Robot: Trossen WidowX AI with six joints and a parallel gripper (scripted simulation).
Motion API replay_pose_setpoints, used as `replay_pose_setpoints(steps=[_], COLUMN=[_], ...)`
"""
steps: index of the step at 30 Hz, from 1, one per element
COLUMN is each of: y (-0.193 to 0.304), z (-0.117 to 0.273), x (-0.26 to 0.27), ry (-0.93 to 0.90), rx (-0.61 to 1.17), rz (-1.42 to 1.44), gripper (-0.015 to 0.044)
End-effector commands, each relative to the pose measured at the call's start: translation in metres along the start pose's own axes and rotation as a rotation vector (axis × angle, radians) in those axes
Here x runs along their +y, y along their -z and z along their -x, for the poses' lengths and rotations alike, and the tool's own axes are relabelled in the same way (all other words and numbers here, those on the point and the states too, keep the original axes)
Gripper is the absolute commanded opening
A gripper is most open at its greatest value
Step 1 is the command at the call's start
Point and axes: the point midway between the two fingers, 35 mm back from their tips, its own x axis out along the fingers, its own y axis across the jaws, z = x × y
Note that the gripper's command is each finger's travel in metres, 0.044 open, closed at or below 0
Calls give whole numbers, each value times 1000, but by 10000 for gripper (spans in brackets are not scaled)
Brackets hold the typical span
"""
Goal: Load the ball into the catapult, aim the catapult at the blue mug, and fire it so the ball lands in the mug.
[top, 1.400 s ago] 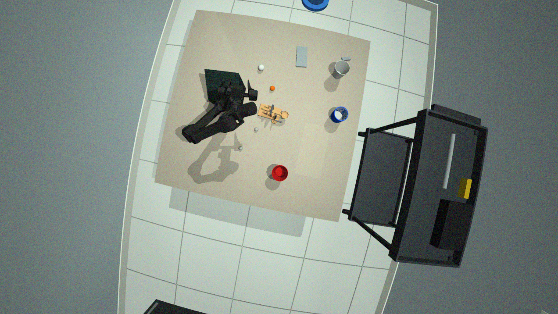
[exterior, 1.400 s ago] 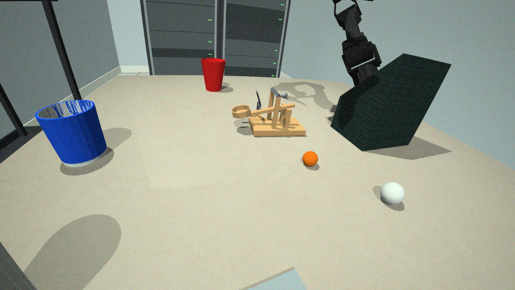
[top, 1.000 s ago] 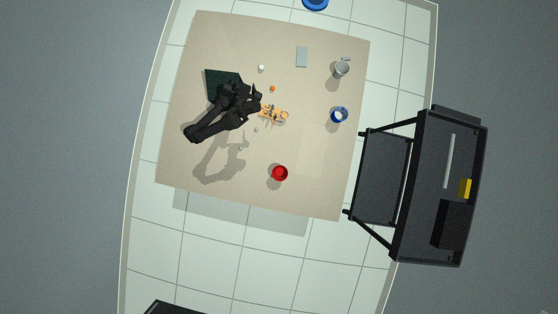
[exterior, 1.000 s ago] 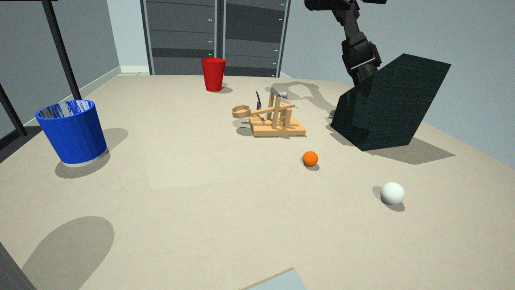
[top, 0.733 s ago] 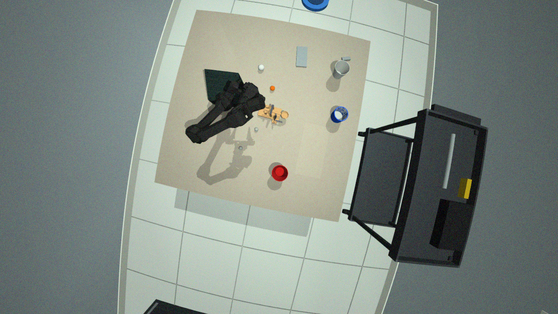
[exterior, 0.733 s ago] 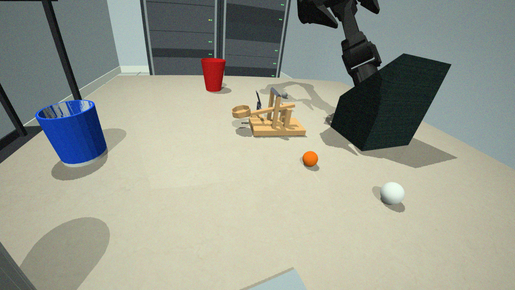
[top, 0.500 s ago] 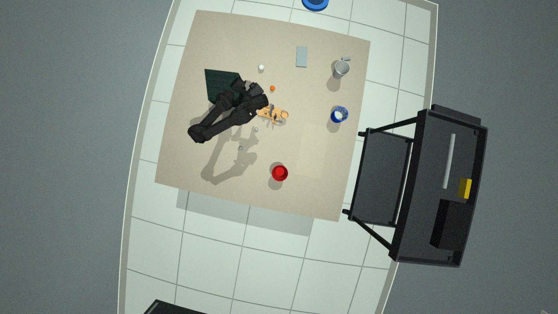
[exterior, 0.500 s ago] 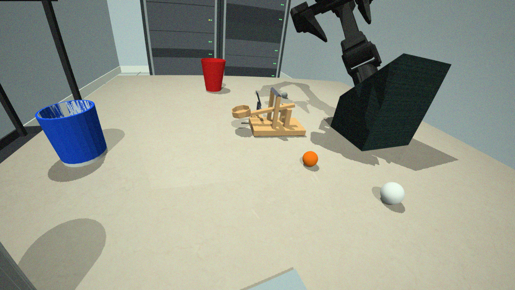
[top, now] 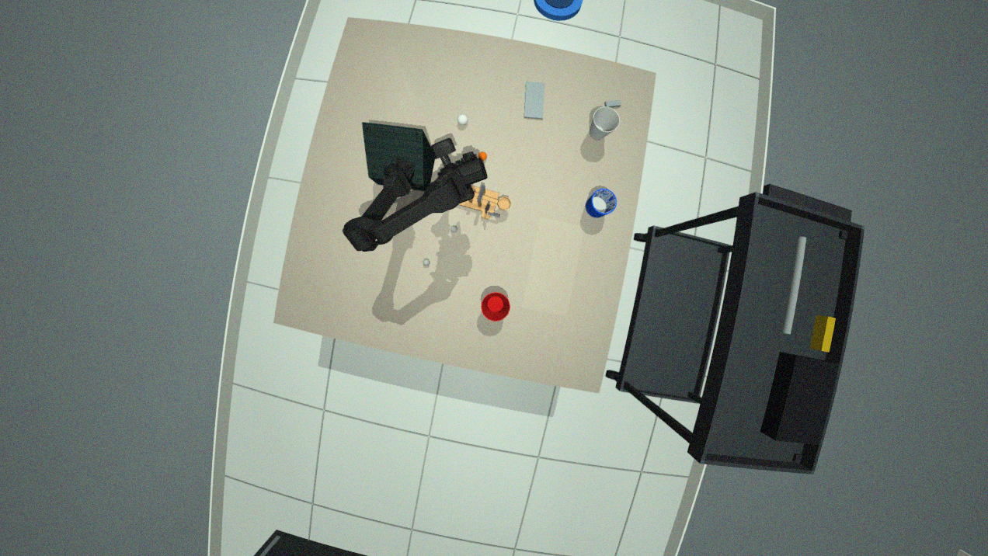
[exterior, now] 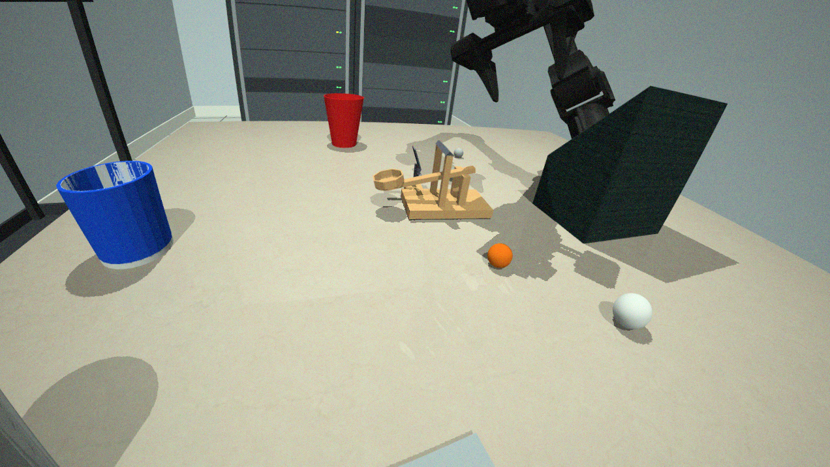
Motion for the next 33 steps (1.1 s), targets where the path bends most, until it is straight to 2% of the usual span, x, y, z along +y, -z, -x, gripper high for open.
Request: replay_pose_setpoints(steps=[1, 22, 29, 33], y=[-2, -7, -6, 7], z=[-8, -40, -43, -78], x=[-12, -72, -75, -95], ry=[77, 549, 564, 567], rx=[31, 59, 55, 55], rz=[-108, -606, -619, -619], gripper=[440, 440, 440, 440])
